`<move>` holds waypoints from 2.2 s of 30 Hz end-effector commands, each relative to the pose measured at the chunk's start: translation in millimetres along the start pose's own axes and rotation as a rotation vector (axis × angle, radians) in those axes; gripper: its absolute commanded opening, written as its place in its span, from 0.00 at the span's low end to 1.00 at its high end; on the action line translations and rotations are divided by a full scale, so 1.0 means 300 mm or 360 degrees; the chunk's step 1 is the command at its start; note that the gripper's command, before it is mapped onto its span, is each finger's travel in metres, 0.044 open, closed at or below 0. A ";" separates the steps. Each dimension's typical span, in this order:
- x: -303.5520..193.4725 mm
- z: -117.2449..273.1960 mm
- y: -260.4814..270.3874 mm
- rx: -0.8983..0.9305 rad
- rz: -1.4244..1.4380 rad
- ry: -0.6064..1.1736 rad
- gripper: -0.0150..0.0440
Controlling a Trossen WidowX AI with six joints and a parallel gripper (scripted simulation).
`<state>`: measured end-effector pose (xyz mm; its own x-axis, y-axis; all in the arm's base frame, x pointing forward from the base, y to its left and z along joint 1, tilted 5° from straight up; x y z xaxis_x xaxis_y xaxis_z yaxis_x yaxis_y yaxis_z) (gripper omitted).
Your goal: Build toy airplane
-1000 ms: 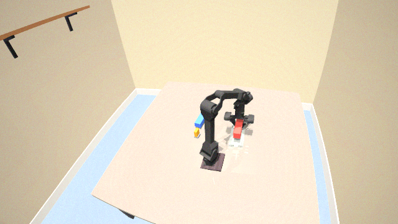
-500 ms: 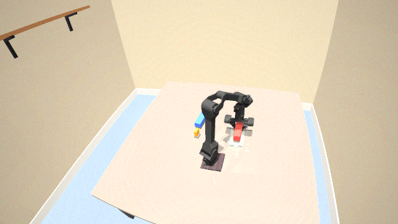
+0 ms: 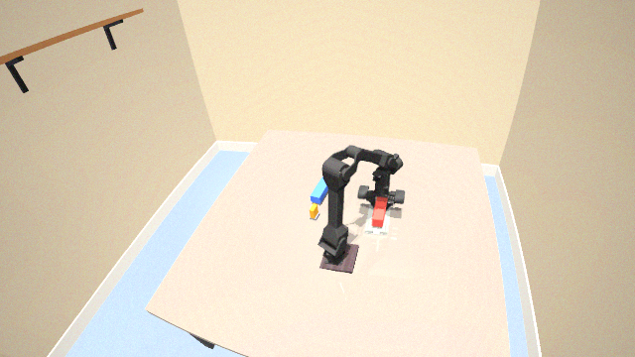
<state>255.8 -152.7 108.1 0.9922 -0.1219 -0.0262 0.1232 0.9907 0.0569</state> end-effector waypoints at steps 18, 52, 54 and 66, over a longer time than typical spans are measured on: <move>0.001 0.001 0.000 0.0000 0.0000 -0.0001 0.82; 0.038 0.352 0.028 -0.0012 -0.0196 -0.0006 1.00; 0.084 0.353 0.107 -0.0016 -0.0197 -0.0014 1.00; 0.193 0.337 0.735 0.0017 -0.0196 -0.0030 1.00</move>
<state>338.8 7.4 218.3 0.9699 -0.2433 -0.0093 0.2435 0.9686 0.0497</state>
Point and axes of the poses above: the point midway between the two fingers, 35 mm back from their tips, its own z axis back along the fingers, its own y axis across the jaws, x = y × z, the point moved 7 cm from there along z, back along the fingers, and after that the axes turned 4 degrees about -z, right-handed, at the moved point
